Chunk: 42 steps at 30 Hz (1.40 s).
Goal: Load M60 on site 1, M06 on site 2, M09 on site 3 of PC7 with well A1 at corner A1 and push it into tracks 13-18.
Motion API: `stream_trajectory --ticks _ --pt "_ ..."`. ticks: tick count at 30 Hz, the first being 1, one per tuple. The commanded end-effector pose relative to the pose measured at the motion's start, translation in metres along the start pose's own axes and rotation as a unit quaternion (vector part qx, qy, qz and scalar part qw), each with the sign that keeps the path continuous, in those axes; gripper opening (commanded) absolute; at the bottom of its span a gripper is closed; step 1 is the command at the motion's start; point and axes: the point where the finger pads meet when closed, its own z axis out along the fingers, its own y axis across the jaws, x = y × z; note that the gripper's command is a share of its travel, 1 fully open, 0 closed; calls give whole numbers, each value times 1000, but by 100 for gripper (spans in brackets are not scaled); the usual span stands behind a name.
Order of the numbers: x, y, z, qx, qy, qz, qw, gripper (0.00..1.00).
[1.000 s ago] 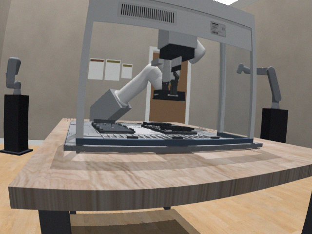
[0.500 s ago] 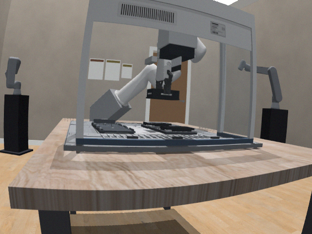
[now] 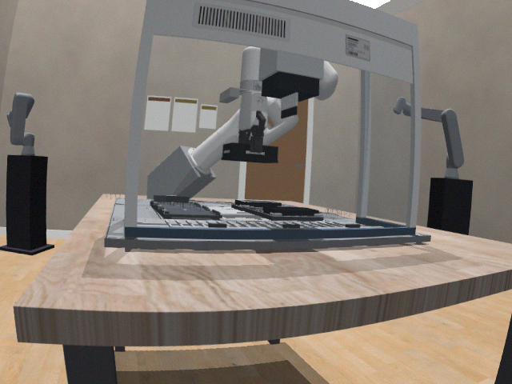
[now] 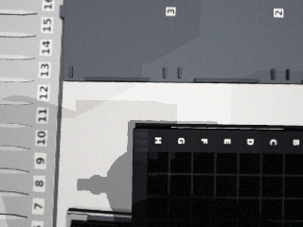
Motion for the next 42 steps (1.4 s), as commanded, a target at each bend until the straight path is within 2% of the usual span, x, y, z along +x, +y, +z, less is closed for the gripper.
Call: stream_trajectory --ticks 1,17,19,34,42 --pt "24 -12 0 0 -1 -1 1000 0" --pt "94 -40 1 0 -1 -1 1000 0" --pt "94 -40 1 0 -1 -1 1000 0" --pt "164 -68 1 0 -1 -1 1000 0" --pt "169 -70 1 0 -1 -1 1000 0"
